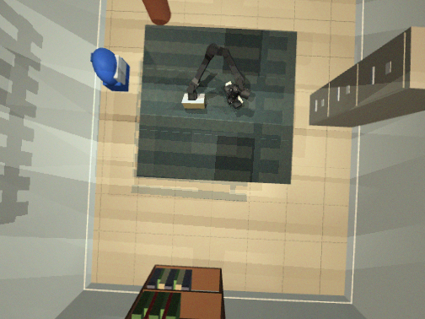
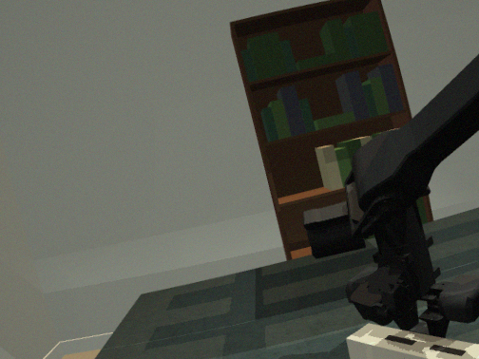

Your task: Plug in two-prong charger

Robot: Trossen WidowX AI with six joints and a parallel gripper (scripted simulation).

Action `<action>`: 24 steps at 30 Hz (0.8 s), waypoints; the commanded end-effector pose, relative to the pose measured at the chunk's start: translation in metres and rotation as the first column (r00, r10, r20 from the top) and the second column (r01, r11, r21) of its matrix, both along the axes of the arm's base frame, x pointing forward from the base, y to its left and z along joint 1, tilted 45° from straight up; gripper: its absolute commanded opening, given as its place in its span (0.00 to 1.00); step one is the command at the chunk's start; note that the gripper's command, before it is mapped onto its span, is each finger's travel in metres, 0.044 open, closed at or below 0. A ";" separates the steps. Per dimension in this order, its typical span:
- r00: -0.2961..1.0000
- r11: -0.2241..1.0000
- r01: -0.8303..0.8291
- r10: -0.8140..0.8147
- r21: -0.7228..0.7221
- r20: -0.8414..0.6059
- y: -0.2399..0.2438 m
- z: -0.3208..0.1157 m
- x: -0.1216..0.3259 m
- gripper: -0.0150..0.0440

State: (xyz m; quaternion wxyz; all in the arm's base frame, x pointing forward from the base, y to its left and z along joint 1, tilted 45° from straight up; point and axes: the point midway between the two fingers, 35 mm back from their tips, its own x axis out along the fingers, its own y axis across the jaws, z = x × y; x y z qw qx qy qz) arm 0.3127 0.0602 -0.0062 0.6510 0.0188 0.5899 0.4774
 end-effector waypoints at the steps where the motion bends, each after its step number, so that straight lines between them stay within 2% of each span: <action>1: 1.000 1.000 0.000 0.000 0.015 0.027 0.003 0.002 0.006 0.25; 21: 1.000 1.000 0.000 0.000 0.000 0.000 0.000 0.000 0.000 0.25; 24: 1.000 1.000 0.000 0.000 0.000 0.000 0.000 0.000 0.000 0.39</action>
